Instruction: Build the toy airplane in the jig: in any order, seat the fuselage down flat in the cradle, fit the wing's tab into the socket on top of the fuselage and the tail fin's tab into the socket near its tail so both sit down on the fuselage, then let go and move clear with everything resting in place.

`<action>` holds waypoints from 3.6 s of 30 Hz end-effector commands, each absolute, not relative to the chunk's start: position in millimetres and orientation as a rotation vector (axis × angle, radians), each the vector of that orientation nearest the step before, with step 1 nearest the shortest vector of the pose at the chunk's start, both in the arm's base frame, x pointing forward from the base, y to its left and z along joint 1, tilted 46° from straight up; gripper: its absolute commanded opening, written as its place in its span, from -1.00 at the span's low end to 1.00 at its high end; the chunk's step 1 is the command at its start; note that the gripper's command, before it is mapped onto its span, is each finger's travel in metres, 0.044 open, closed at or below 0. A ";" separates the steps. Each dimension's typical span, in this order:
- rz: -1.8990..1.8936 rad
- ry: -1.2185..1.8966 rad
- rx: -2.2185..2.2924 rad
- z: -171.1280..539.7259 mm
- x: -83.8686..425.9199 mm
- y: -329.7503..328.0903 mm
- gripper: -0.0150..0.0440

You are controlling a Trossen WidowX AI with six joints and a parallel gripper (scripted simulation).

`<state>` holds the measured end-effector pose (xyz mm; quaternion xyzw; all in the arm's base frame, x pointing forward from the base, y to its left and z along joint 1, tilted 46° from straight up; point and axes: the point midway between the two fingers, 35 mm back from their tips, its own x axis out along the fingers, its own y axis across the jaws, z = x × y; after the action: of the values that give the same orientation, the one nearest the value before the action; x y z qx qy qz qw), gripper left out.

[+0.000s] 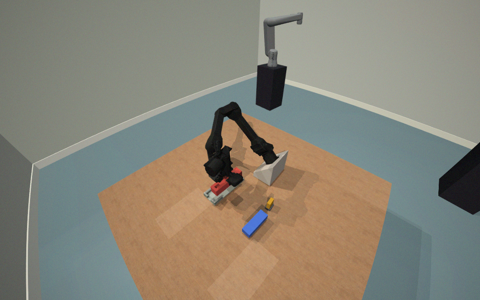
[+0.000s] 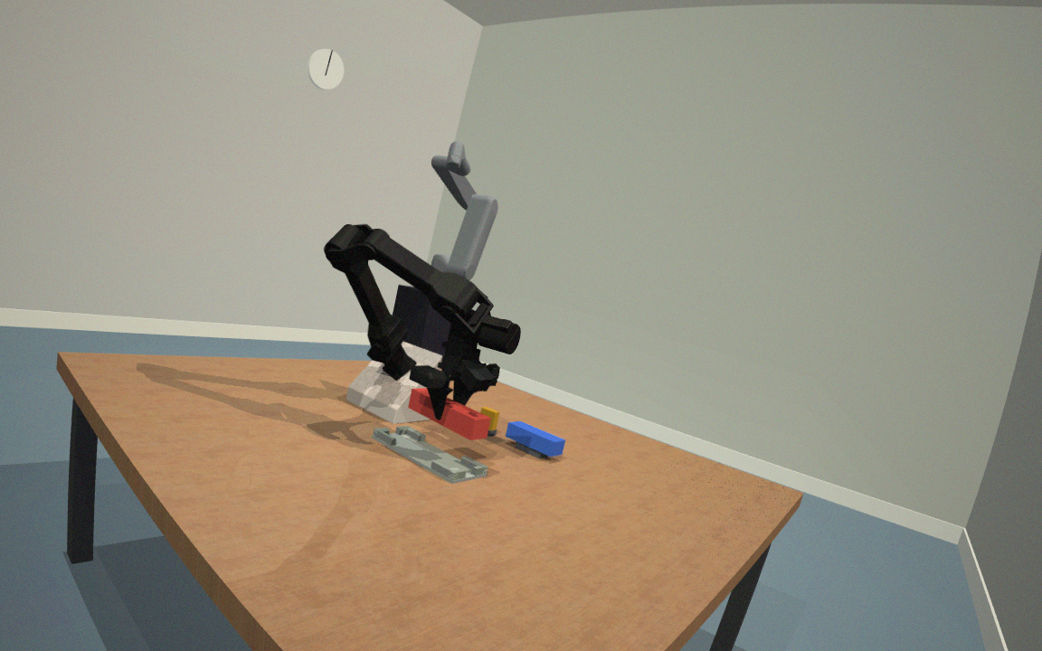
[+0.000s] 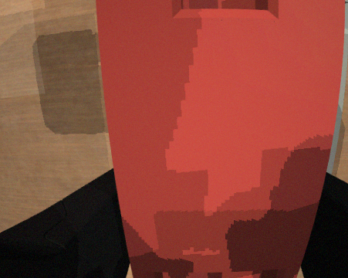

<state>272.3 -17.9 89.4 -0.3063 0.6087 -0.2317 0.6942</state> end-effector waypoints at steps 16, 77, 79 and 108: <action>-0.523 1.347 -0.705 101.8 268.3 -43.6 0.17; -0.529 1.344 -0.699 77.6 275.1 -72.2 0.15; -0.529 1.344 -0.699 77.6 275.1 -72.2 0.10; -0.529 1.344 -0.699 77.6 275.1 -72.2 1.00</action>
<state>275.1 -72.2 77.5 -0.3132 0.6022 -0.2372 0.6950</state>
